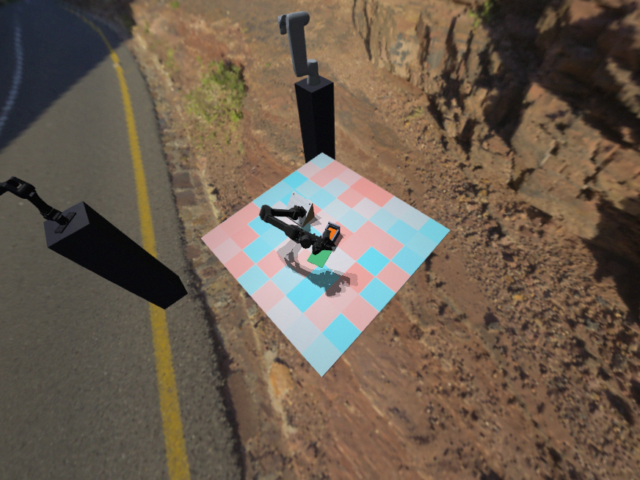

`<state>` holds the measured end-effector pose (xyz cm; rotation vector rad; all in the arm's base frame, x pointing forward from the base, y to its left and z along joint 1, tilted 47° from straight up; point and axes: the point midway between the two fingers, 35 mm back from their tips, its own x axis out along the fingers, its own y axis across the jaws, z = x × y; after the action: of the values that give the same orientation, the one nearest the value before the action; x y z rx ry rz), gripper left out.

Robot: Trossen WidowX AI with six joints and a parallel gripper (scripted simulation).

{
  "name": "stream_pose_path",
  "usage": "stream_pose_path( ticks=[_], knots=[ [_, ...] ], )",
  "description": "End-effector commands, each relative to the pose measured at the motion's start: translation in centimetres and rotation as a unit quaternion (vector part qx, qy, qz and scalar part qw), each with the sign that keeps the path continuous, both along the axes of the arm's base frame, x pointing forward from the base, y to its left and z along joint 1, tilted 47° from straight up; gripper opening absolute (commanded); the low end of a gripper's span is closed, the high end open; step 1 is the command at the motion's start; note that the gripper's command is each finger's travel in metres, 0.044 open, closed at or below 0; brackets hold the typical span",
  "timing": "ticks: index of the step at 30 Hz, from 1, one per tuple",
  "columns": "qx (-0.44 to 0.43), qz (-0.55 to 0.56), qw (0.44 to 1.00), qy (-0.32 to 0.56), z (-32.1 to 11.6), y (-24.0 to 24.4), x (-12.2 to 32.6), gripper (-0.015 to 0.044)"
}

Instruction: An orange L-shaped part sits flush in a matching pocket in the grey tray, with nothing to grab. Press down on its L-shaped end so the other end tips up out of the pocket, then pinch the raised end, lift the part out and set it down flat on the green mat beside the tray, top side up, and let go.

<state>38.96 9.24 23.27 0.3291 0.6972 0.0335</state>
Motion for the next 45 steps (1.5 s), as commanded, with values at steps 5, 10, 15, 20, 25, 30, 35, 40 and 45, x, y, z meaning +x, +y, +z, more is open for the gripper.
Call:
stream_pose_path(
  ticks=[5,10,15,20,25,30,35,40,45],
  knots=[
    [-0.167,0.04,0.957,0.234,-12.5,5.7,-5.2,0.018],
    [-0.356,0.073,0.865,0.346,-18.4,7.1,-11.3,0.018],
    [-0.544,0.109,0.741,0.378,-20.7,7.3,-15.9,0.018],
    [-0.551,0.11,0.736,0.377,-20.7,7.3,-16.1,0.018],
    [-0.551,0.11,0.736,0.377,-20.7,7.3,-16.1,0.018],
    [-0.551,0.11,0.736,0.377,-23.2,5.0,-15.2,0.018],
    [-0.552,0.109,0.736,0.377,-25.8,2.1,-14.7,0.018],
    [-0.552,0.109,0.736,0.377,-25.8,2.0,-14.7,0.018],
    [-0.552,0.109,0.736,0.377,-26.2,1.7,-14.6,0.018]
  ],
)
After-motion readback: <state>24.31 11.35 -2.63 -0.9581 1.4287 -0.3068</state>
